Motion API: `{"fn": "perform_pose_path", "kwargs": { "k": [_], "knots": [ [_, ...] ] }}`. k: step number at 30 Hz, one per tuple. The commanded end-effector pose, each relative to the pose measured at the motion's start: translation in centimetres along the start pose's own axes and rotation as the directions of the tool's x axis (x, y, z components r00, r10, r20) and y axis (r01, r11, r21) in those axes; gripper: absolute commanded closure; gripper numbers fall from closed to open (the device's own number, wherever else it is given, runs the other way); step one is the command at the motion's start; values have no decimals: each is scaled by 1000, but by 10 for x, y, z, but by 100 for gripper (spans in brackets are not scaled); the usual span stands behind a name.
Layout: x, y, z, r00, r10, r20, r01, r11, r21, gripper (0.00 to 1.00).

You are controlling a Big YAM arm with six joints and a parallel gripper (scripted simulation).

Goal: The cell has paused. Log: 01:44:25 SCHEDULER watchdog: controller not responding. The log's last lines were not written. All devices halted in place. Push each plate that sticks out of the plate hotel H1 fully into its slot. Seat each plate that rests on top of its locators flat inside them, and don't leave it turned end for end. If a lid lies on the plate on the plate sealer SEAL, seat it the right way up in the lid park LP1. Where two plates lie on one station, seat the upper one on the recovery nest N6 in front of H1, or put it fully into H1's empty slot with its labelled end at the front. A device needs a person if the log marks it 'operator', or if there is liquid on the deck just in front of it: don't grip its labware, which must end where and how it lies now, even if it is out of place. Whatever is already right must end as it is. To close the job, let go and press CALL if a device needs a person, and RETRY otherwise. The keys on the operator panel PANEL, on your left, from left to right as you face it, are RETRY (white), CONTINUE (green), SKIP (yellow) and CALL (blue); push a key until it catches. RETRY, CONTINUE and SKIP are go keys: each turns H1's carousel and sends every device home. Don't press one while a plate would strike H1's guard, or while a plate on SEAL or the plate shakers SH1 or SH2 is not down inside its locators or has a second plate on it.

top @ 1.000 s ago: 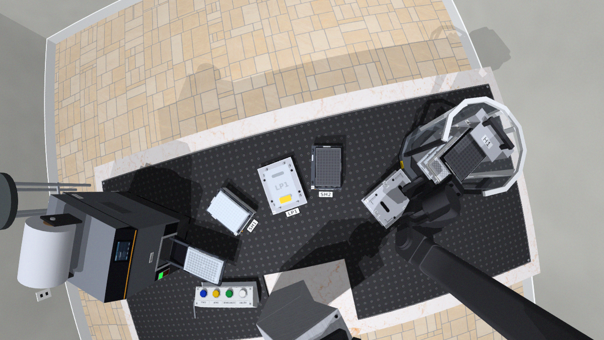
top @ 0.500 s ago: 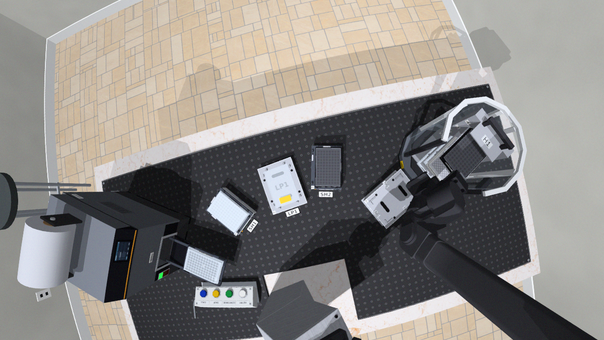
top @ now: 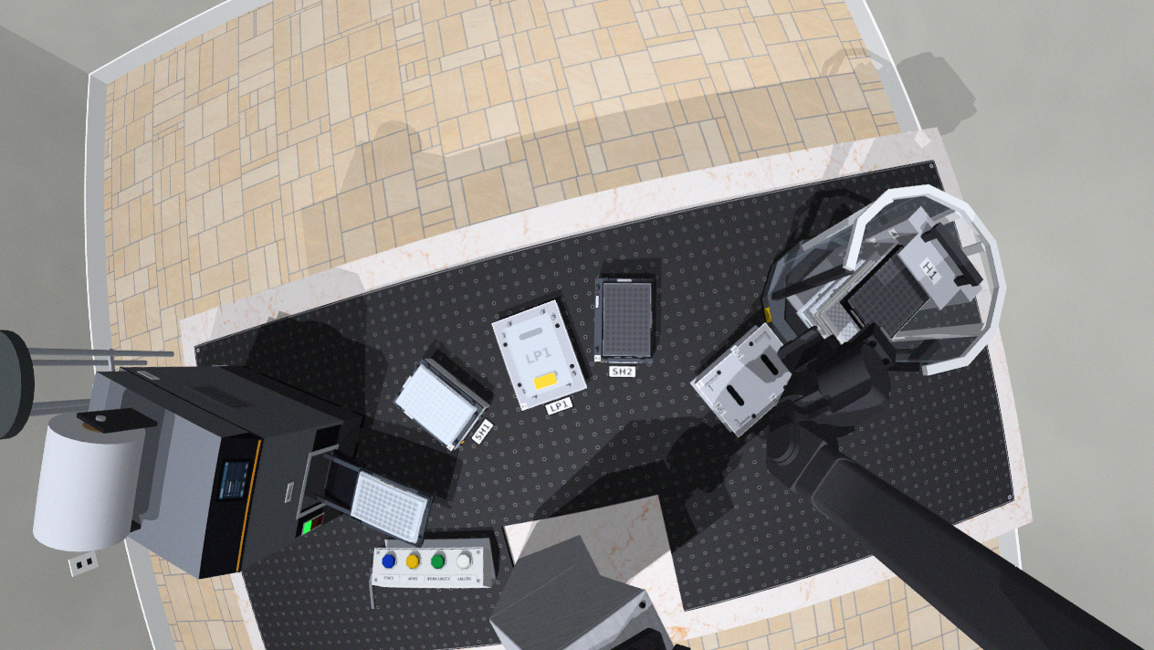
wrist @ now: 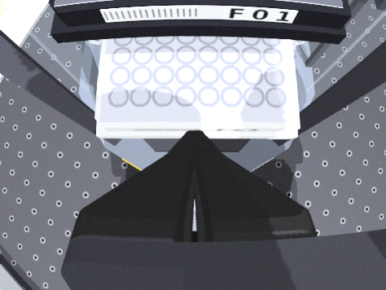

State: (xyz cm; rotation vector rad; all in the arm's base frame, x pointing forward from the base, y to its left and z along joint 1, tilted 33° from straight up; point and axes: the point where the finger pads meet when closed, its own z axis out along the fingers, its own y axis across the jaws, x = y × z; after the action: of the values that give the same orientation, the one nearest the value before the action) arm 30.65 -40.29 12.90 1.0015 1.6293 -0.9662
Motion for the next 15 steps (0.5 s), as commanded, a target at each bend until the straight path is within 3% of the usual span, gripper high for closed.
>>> {"fn": "perform_pose_path", "kwargs": {
  "k": [1, 15],
  "knots": [
    [-19, -6, 6, 1000, 7, 29, -7, 1000, 12, 100],
    [-24, -7, 10, 999, 10, 34, -10, 1000, 13, 100]
  ]
}}
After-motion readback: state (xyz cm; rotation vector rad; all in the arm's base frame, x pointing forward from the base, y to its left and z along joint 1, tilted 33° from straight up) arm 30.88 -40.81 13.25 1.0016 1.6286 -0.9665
